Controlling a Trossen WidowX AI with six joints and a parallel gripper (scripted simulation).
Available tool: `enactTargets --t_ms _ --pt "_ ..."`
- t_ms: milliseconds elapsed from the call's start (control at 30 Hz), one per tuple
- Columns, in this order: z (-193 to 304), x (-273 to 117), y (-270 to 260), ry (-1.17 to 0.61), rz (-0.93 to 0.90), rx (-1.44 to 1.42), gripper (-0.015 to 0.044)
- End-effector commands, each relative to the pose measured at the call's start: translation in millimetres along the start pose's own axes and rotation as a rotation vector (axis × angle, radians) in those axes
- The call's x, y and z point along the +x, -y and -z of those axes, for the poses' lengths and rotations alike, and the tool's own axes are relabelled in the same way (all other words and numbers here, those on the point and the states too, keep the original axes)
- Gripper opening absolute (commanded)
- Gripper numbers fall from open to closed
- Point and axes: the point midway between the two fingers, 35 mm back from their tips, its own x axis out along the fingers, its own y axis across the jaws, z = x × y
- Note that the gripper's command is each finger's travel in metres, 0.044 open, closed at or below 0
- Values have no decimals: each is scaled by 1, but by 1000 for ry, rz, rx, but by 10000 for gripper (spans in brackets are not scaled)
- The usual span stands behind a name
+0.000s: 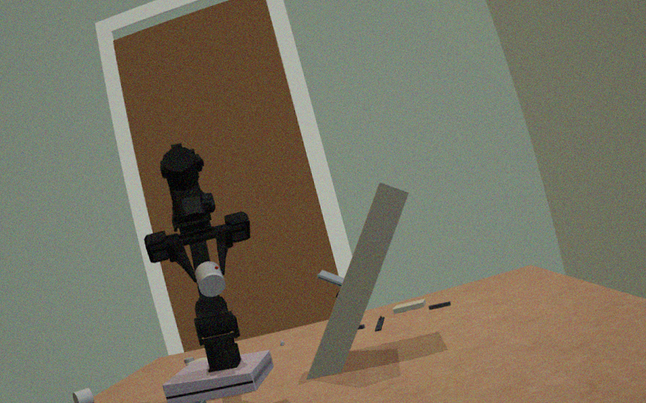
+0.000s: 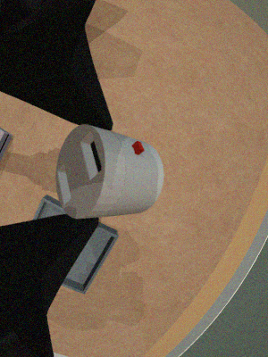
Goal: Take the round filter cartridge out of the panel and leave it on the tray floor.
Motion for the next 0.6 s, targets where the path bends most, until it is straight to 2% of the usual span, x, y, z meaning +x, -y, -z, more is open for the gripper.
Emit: enactTargets --t_ms 0,567 --pt "3 12 17 2 35 56 0" --pt "46 65 99 3 193 315 0"
